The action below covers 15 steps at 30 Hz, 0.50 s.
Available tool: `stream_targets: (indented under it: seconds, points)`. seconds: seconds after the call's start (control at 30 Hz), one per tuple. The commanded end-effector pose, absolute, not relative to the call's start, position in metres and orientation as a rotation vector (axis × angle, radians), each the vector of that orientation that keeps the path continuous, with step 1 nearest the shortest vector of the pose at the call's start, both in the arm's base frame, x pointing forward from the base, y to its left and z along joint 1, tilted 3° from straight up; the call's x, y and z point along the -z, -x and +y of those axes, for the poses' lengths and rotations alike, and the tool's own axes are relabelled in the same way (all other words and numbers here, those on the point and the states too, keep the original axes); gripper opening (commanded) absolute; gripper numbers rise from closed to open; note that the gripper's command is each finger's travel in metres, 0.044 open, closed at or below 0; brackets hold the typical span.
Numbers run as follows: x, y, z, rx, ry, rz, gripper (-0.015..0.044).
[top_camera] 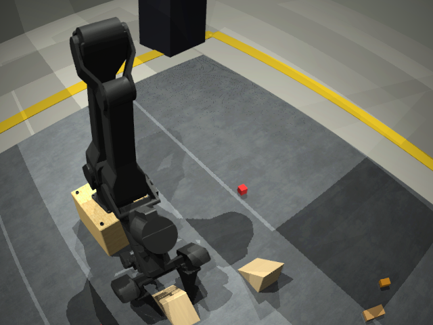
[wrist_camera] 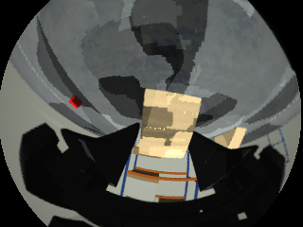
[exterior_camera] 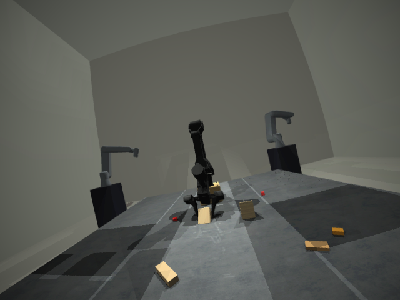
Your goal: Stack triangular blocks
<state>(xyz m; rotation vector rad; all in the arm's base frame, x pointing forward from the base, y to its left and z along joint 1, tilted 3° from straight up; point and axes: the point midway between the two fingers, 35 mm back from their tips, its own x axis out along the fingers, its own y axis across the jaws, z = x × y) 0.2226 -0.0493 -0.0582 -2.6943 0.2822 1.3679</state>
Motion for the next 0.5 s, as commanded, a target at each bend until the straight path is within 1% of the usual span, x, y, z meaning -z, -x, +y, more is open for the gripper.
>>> stream_targets:
  seconds: [0.0,0.23,0.47]
  points:
    - [0.0581,-0.2227,-0.0495,-1.368,2.695,0.284,0.0230]
    - [0.0581,-0.2227,-0.0495,-1.368,2.695,0.284,0.0183]
    - [0.0515,-0.2269,-0.0508,-1.367,2.695,0.284,0.0000]
